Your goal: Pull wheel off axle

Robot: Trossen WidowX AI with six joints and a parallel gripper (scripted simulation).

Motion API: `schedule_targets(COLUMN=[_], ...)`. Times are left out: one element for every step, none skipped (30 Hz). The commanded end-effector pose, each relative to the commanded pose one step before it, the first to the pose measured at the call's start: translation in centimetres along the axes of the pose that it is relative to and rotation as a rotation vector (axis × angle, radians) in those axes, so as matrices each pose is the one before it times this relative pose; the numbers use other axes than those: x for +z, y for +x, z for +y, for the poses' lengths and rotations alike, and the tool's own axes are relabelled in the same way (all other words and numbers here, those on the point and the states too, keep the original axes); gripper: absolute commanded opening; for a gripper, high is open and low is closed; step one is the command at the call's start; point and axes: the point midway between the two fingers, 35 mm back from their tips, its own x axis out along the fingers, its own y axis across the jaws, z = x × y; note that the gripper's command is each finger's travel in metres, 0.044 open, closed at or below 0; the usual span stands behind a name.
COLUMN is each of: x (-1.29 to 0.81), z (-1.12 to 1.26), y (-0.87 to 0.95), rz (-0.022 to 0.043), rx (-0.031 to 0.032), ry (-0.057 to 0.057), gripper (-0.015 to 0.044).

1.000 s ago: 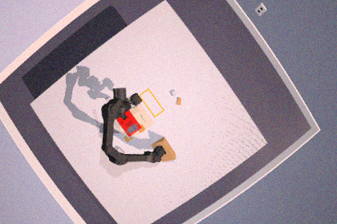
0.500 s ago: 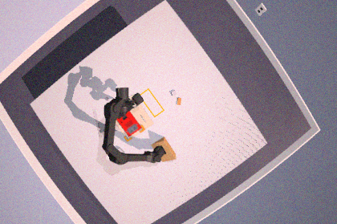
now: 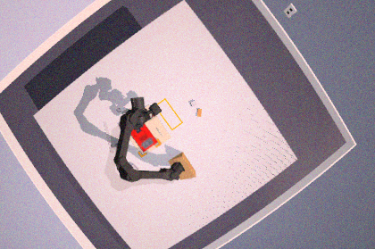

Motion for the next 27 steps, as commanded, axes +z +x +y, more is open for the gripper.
schedule_targets(x=[-0.056,-0.006,-0.002,0.000,0.000,0.000,-0.030,0.000,0.000,0.000,0.000,0.000,0.000,0.000,0.000,0.000,0.000,0.000,0.000,0.001,0.001,0.001,0.001,0.001,0.002,0.001,0.001], z=[0.189,0.018,0.006,0.000,0.000,0.000,-0.003,0.000,0.000,0.000,0.000,0.000,0.000,0.000,0.000,0.000,0.000,0.000,0.000,0.000,-0.001,-0.001,-0.001,-0.001,-0.001,-0.001,-0.001], y=[1.850,0.199,0.067,0.000,0.000,0.000,-0.376,0.000,0.000,0.000,0.000,0.000,0.000,0.000,0.000,0.000,0.000,0.000,-0.005,-0.011,-0.016,-0.022,-0.027,-0.031,-0.032,-0.033,-0.033], rz=[-0.00145,0.00000,0.00000,0.00000,0.00000,0.00000,0.00635,0.00000,0.00000,0.00000,0.00000,0.00000,0.00000,0.00000,0.00000,0.00000,0.00000,0.00000,-0.00001,-0.00002,-0.00002,-0.00003,-0.00004,-0.00005,-0.00005,-0.00005,-0.00005], rx=[0.00734,0.00024,0.00008,0.00000,0.00000,0.00000,-0.00452,0.00000,0.00000,0.00000,0.00000,0.00000,0.00000,0.00000,0.00000,0.00000,0.00000,0.00000,0.00000,0.00000,0.00001,0.00001,0.00001,0.00001,0.00002,0.00002,0.00002], ry=[0.0062,0.0000,0.0000,0.0000,0.0000,0.0000,-0.0069,0.0000,0.0000,0.0000,0.0000,0.0000,0.0000,0.0000,0.0000,0.0000,0.0000,0.0000,0.0000,0.0000,0.0000,0.0000,0.0001,0.0001,0.0001,0.0001,0.0001], gripper=[0.0300,0.0300,0.0300,0.0300,0.0300,0.0300,0.0274,0.0247,0.0221,0.0195,0.0188,0.0182,0.0175,0.0168,0.0162,0.0155,0.0148,0.0142,0.0115,0.0089,0.0063,0.0037,0.0010,0.0000,0.0000,0.0000,0.0000])
